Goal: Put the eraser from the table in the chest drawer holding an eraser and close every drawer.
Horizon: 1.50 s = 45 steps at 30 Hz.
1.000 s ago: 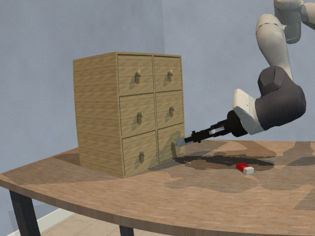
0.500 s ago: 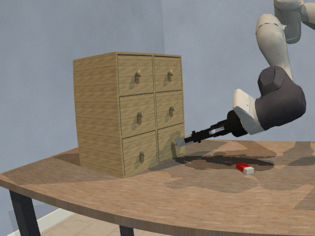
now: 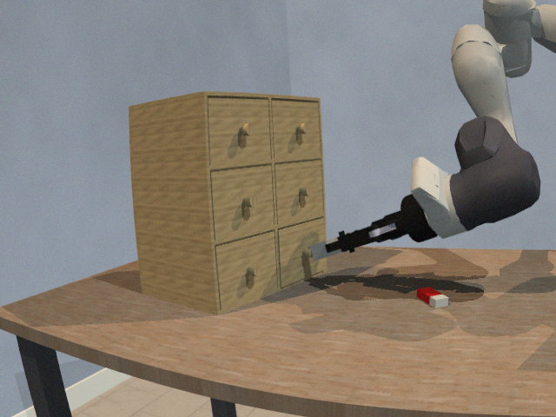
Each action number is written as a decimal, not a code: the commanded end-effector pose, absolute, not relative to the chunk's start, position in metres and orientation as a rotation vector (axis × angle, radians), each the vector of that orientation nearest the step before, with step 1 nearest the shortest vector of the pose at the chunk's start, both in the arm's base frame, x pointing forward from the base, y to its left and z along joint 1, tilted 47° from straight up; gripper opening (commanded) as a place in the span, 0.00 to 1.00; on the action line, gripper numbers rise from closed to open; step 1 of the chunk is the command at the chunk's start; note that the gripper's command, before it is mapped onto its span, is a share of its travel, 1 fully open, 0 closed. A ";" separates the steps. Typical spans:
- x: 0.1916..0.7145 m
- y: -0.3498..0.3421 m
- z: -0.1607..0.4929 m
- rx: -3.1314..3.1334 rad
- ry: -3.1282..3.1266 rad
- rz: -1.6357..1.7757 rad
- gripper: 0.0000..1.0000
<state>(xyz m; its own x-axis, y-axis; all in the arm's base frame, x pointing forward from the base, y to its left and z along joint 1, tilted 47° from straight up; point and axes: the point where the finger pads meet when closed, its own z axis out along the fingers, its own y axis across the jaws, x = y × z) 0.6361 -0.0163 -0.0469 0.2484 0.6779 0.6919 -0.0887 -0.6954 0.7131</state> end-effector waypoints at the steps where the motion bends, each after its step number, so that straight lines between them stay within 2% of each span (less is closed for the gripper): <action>1: 0.638 -0.015 -0.048 1.874 0.548 1.504 0.00; 11: 0.636 -0.015 -0.048 1.874 0.548 1.504 0.00; 21: 0.595 -0.016 -0.053 1.874 0.548 1.504 0.00; 31: 0.586 -0.014 -0.052 1.874 0.548 1.504 0.00; 45: 0.531 0.051 0.004 1.874 0.548 1.504 0.00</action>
<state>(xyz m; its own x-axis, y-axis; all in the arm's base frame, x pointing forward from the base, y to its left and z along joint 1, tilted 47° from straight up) 0.5409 0.0452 -0.0112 0.2445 0.6728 0.6983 -0.0625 -0.7077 0.7037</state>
